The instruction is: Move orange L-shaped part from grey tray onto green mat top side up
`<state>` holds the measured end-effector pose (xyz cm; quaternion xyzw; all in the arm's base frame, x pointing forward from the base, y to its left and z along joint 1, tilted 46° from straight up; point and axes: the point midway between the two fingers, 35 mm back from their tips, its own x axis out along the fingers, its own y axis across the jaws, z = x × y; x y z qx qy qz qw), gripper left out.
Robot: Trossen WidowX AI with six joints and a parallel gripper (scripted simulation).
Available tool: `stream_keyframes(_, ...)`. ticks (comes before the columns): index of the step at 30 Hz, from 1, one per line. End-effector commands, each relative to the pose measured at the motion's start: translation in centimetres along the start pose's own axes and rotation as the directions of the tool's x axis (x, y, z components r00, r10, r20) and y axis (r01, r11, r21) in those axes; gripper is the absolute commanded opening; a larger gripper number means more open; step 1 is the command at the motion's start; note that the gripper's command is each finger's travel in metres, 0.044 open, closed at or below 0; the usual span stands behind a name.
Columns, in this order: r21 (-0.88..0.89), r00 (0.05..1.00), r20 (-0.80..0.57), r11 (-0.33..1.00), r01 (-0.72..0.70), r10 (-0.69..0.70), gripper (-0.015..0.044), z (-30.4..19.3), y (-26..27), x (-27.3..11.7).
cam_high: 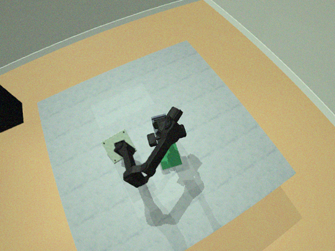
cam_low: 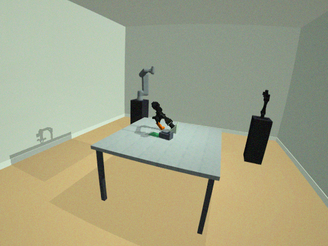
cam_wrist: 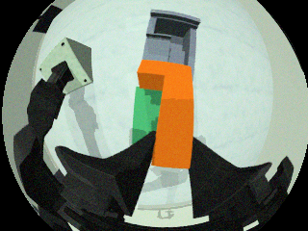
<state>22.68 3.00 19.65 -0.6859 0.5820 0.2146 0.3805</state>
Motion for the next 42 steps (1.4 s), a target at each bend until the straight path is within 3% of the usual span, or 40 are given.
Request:
stream_keyframes(1, -0.006, 1.0, -0.004, 1.0, 0.002, -0.002, 0.0, -0.1, -0.01, -0.01)
stream_keyframes(42, -0.006, 1.0, -0.004, 1.0, 0.002, -0.002, 0.0, -0.1, -0.01, -0.01)
